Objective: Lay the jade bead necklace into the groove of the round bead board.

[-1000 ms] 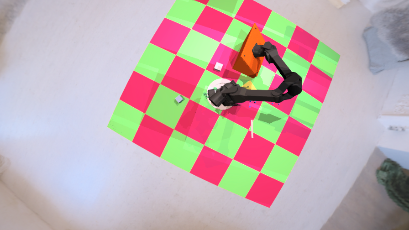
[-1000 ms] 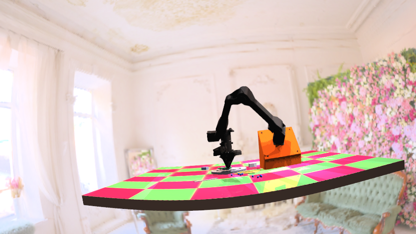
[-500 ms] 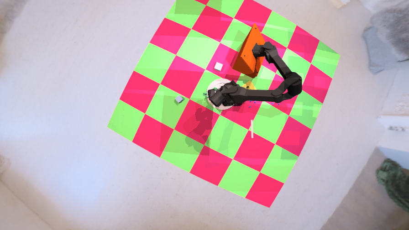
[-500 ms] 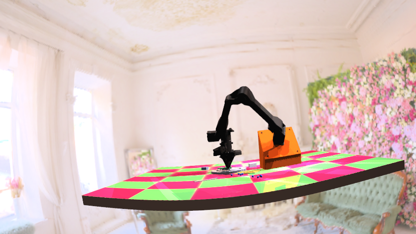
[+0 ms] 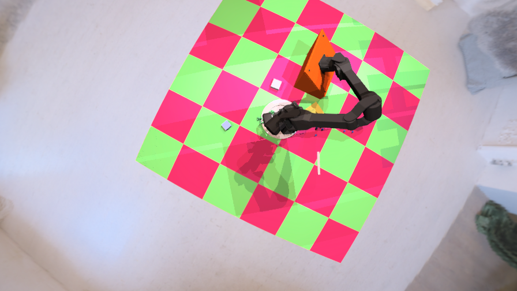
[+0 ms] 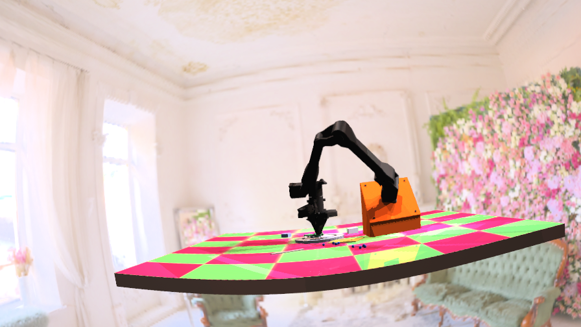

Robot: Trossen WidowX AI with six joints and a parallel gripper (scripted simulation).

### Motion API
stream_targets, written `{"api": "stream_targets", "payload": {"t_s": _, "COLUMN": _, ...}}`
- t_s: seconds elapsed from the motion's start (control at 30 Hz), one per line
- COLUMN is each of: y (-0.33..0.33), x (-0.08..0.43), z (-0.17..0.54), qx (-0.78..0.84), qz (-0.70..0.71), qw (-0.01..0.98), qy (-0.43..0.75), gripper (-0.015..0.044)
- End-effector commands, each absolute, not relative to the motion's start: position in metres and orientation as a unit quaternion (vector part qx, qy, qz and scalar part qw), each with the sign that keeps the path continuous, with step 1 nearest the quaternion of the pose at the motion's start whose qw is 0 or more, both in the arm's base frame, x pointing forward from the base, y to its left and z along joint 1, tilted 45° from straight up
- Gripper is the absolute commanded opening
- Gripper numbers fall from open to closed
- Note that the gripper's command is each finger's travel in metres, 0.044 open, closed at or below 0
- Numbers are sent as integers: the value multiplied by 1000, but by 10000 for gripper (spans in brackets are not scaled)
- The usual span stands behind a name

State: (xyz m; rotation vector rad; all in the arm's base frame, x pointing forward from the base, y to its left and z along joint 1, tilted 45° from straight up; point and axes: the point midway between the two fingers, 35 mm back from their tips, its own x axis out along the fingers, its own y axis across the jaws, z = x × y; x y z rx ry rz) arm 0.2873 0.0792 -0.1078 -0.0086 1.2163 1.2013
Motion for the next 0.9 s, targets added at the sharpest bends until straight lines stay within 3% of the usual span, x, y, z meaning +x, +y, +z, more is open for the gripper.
{"api": "stream_targets", "payload": {"t_s": 0.0, "y": 81, "x": 284, "z": -109, "qx": -1, "qz": 531, "qw": 653, "qy": 540, "gripper": 0}}
{"api": "stream_targets", "payload": {"t_s": 0.23, "y": 81, "x": 284, "z": -109, "qx": -1, "qz": 531, "qw": 653, "qy": 540, "gripper": 0}}
{"api": "stream_targets", "payload": {"t_s": 0.77, "y": 74, "x": 288, "z": -103, "qx": -3, "qz": 530, "qw": 655, "qy": 538, "gripper": 420}}
{"api": "stream_targets", "payload": {"t_s": 0.87, "y": 68, "x": 288, "z": -96, "qx": -2, "qz": 531, "qw": 654, "qy": 540, "gripper": 440}}
